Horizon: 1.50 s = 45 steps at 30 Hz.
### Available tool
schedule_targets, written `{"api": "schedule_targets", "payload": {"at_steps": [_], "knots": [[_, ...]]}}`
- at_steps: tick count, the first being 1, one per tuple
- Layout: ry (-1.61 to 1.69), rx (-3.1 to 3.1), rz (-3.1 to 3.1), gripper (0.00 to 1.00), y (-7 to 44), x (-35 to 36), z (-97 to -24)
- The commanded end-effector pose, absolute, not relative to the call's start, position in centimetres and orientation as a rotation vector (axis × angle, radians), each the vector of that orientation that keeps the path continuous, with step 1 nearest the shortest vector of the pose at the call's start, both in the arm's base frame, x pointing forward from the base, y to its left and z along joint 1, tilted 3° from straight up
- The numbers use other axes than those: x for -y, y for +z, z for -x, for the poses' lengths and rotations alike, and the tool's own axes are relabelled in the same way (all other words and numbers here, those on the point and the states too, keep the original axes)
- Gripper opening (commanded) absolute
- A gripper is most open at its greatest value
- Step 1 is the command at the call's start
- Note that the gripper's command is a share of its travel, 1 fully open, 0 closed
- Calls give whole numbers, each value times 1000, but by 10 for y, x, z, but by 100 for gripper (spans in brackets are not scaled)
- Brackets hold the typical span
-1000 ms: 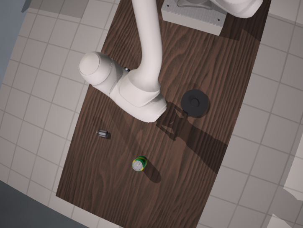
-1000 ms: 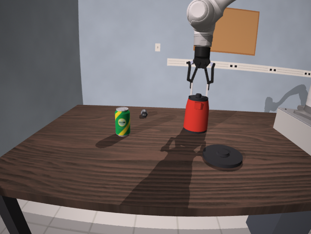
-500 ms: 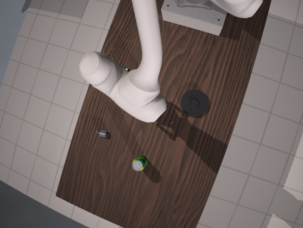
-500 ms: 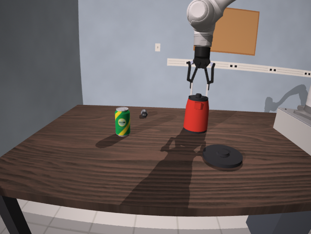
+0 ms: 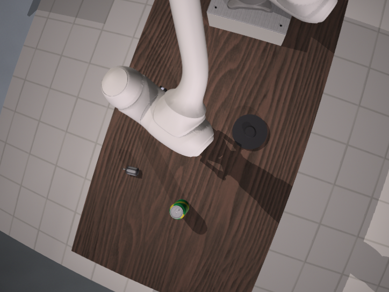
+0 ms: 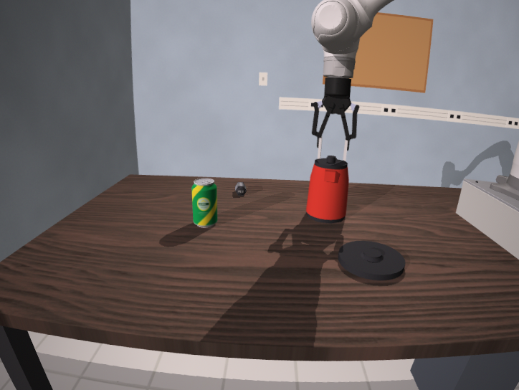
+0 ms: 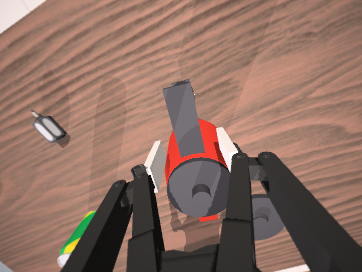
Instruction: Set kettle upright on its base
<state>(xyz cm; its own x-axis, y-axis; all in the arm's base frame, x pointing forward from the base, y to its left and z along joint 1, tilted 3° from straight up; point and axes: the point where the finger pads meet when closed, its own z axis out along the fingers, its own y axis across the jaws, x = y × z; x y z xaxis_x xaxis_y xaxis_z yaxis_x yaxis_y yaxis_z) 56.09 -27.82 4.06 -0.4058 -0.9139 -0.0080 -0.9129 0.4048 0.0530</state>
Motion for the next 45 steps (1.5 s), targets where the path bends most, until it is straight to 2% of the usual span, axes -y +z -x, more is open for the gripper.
{"api": "schedule_targets", "payload": {"at_steps": [1,31,45], "knots": [[-75,2615,-1700,52,41,278,-561],[-75,2615,-1700,52,-4,277,-559],[-75,2615,-1700,52,-8,277,-559]]}}
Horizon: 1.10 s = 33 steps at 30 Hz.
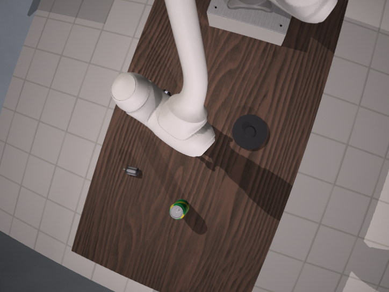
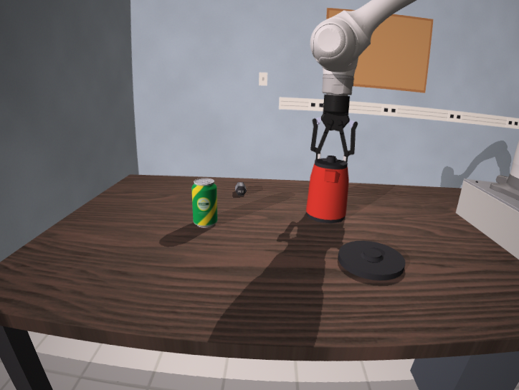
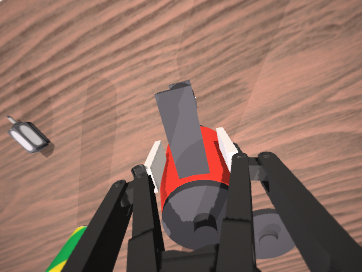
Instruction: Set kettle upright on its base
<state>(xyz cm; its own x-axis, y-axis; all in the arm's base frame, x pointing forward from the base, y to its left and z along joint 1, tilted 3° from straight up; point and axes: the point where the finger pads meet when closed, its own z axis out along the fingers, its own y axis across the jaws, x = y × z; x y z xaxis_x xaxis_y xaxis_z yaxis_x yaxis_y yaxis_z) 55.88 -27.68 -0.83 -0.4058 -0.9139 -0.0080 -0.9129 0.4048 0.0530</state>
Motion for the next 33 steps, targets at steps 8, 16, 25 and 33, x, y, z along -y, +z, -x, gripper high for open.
{"api": "schedule_targets", "payload": {"at_steps": [8,16,25,33], "knots": [[-75,2615,-1700,52,-8,277,-559],[-75,2615,-1700,52,-8,277,-559],[-75,2615,-1700,52,-8,277,-559],[-75,2615,-1700,10,-8,277,-559]]}}
